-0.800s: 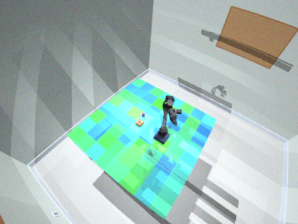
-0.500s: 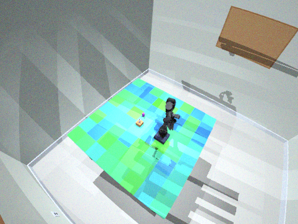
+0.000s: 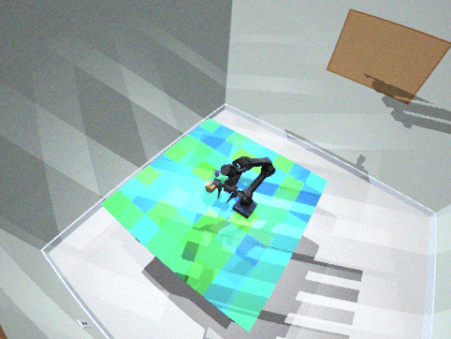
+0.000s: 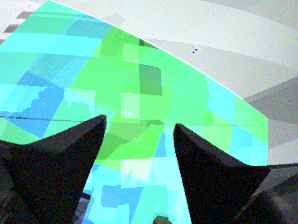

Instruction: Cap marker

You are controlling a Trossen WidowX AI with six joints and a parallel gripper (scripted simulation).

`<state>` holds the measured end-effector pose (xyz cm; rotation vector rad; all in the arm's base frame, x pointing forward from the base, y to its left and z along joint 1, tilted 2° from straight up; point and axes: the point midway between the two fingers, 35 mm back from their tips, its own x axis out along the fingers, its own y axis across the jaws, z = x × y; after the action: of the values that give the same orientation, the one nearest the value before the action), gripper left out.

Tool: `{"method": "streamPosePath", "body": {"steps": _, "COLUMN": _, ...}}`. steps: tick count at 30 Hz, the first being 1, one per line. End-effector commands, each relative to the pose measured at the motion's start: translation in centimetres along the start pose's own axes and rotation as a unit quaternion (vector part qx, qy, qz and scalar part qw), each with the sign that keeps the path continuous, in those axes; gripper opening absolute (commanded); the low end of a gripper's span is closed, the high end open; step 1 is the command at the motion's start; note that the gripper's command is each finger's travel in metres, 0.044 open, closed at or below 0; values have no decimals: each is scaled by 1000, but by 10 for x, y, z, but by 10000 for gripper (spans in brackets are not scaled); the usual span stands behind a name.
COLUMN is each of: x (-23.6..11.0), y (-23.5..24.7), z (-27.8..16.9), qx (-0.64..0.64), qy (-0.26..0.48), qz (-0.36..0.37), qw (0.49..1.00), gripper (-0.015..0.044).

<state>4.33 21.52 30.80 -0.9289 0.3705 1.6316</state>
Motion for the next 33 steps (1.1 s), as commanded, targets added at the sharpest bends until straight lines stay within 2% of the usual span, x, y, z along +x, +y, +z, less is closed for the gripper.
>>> {"method": "streamPosePath", "body": {"steps": 1, "x": 10, "y": -54, "z": -24, "qx": 156, "qy": 52, "qz": -64, "qw": 984, "gripper": 248}}
{"method": "streamPosePath", "body": {"steps": 7, "x": 14, "y": -123, "z": -87, "qx": 382, "qy": 116, "qz": -149, "qw": 905, "gripper": 248}}
{"method": "streamPosePath", "body": {"steps": 14, "x": -5, "y": -174, "z": -190, "qx": 612, "qy": 160, "qz": -242, "qw": 736, "gripper": 248}}
{"method": "streamPosePath", "body": {"steps": 17, "x": -17, "y": -184, "z": -239, "qx": 699, "qy": 173, "qz": -270, "qw": 639, "gripper": 248}}
{"method": "streamPosePath", "body": {"steps": 21, "x": -35, "y": -185, "z": -309, "qx": 800, "qy": 182, "qz": -302, "qw": 485, "gripper": 248}}
{"method": "streamPosePath", "body": {"steps": 28, "x": -69, "y": -152, "z": -418, "qx": 901, "qy": 178, "qz": -334, "qw": 212, "gripper": 248}}
{"method": "streamPosePath", "body": {"steps": 30, "x": -73, "y": -147, "z": -428, "qx": 906, "qy": 177, "qz": -335, "qw": 187, "gripper": 248}}
{"method": "streamPosePath", "body": {"steps": 33, "x": -73, "y": -147, "z": -428, "qx": 906, "qy": 177, "qz": -335, "qw": 187, "gripper": 248}}
